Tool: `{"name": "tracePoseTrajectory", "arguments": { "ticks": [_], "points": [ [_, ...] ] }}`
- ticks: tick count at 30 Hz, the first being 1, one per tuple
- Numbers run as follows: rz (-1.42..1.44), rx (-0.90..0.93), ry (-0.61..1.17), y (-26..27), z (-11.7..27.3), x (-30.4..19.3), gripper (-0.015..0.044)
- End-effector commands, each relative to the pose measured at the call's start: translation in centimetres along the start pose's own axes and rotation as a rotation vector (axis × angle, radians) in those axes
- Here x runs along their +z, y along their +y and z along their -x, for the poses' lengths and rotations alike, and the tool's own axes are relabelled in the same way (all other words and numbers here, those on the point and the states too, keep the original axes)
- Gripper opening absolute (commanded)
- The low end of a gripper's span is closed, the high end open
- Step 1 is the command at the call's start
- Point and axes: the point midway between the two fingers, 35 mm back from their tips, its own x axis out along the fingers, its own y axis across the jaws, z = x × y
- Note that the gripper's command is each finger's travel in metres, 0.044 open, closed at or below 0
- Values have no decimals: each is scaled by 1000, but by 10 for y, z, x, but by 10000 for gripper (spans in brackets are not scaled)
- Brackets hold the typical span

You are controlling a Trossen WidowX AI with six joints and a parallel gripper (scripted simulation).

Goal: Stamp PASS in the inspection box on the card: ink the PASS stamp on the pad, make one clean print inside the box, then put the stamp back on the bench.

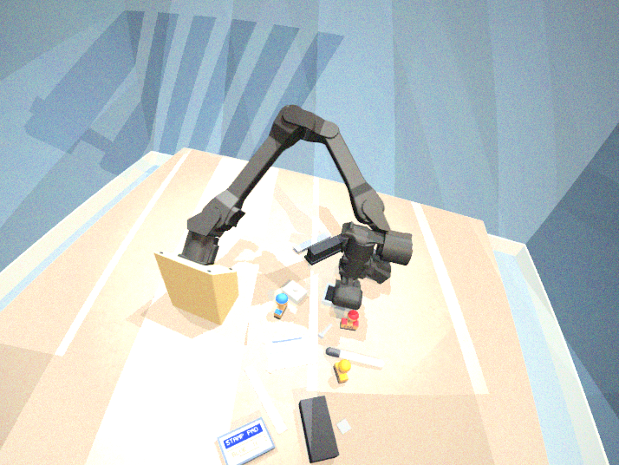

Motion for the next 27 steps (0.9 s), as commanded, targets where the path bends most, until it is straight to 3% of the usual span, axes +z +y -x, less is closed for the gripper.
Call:
{"name": "tracePoseTrajectory", "arguments": {
  "ticks": [1,27],
  "points": [
    [0,2,2,1,-2,0,0],
    [0,2,2,1,8,0,0]
  ]
}}
